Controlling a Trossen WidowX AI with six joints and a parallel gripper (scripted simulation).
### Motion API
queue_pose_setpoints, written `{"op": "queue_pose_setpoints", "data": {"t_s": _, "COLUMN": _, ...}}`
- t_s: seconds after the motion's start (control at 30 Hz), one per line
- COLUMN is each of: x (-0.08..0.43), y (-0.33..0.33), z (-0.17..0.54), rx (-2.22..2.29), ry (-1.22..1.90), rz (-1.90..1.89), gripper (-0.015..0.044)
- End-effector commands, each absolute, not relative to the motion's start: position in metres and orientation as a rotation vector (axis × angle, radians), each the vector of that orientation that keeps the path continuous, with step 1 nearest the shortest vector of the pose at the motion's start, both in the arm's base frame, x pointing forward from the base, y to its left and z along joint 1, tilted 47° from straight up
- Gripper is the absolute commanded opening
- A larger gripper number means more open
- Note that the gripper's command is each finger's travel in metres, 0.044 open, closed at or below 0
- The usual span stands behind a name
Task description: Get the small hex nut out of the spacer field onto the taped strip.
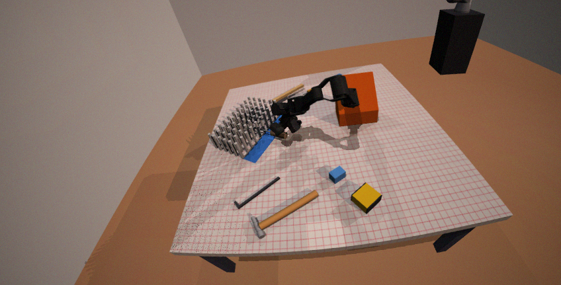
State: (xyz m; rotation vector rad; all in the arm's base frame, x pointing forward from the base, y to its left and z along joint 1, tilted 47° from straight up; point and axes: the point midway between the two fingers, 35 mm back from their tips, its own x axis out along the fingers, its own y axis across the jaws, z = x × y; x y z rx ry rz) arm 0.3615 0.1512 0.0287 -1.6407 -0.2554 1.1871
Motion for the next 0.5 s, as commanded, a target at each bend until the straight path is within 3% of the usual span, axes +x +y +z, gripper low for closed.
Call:
{"op": "queue_pose_setpoints", "data": {"t_s": 0.0, "x": 0.3673, "y": 0.1495, "z": 0.0301, "rx": -1.647, "ry": -0.262, "rz": 1.178, "gripper": 0.0000}}
{"op": "queue_pose_setpoints", "data": {"t_s": 0.47, "x": 0.3756, "y": 0.1473, "z": 0.0269, "rx": -1.648, "ry": -0.261, "rz": 1.177, "gripper": 0.0000}}
